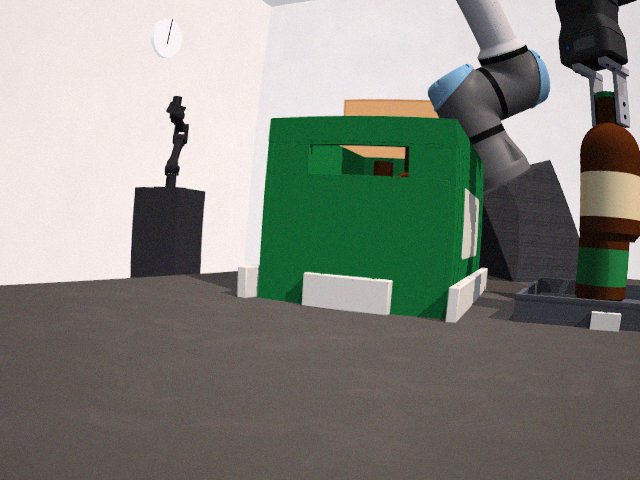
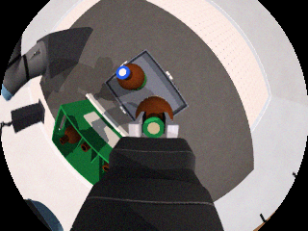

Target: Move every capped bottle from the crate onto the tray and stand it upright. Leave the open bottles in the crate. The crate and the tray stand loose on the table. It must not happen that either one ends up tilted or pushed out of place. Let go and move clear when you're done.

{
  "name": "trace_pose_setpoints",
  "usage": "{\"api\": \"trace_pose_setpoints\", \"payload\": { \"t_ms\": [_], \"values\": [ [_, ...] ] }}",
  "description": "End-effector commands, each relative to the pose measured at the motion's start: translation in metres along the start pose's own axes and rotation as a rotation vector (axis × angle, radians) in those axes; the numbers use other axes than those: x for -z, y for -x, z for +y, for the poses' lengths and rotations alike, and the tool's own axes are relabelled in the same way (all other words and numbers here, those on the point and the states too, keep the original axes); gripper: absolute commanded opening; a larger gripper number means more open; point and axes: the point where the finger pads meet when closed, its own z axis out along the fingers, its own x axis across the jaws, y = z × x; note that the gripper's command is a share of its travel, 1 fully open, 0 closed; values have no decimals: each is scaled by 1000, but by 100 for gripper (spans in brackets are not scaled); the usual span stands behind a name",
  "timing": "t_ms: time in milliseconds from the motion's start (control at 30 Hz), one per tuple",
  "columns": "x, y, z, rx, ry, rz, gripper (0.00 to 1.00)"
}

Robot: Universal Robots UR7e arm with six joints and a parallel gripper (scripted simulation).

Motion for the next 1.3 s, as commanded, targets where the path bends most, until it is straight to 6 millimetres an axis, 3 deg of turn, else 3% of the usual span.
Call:
{"api": "trace_pose_setpoints", "payload": {
  "t_ms": [0,267,367,833,933,1267],
  "values": [
    [-9,0,0,-1,0,1,0],
    [-25,0,1,0,0,1,0],
    [-17,0,1,-1,1,2,0],
    [-45,0,1,0,0,1,0],
    [-37,0,1,-1,1,2,0],
    [-49,0,0,0,0,1,0]
  ]
}}
